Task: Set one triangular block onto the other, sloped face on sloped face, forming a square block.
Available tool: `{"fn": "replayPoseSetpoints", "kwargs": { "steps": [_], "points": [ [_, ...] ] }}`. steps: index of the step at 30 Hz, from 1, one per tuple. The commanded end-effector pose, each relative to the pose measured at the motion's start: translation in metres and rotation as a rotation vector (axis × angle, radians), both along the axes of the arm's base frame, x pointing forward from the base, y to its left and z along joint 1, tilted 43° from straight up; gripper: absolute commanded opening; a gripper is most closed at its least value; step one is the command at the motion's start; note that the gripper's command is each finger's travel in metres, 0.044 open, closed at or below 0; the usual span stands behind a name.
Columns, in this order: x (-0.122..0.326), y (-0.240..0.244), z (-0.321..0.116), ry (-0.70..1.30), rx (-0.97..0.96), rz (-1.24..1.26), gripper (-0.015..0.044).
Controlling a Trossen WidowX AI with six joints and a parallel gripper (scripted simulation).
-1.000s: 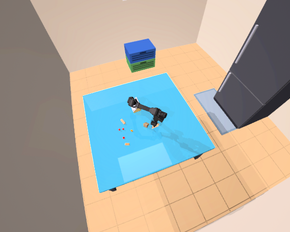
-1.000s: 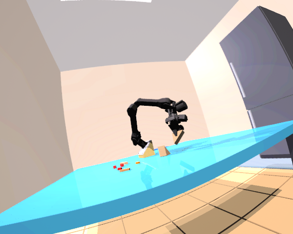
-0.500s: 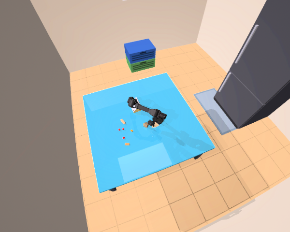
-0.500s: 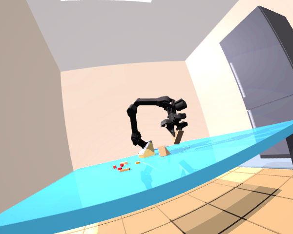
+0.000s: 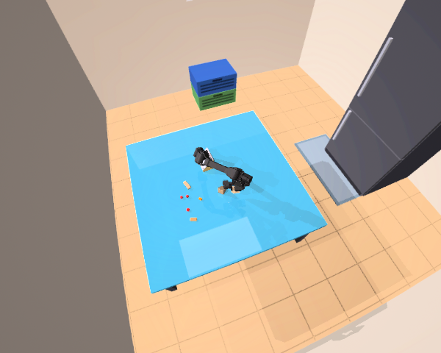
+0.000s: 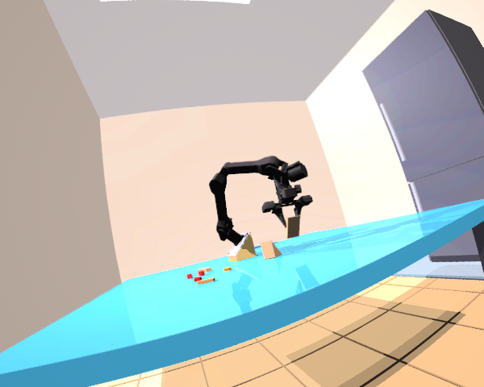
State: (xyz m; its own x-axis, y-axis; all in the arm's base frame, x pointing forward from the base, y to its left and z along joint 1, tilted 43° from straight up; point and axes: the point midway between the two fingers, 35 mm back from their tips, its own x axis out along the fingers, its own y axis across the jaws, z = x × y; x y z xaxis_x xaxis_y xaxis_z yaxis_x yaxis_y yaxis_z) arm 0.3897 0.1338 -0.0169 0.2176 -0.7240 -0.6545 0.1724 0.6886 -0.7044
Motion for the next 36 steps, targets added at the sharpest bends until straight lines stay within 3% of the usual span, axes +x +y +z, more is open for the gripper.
{"fn": "replayPoseSetpoints", "kwargs": {
  "steps": [1,18,25,36],
  "points": [
    [0.001,0.002,0.001,-0.071,0.046,-0.096,0.0000],
    [-0.001,0.001,0.010,-0.376,0.192,-0.543,0.0000],
    [-0.004,0.003,0.011,-0.378,0.193,-0.548,0.0000],
    [-0.051,0.016,0.030,-0.372,0.198,-0.547,0.0000]
  ]
}}
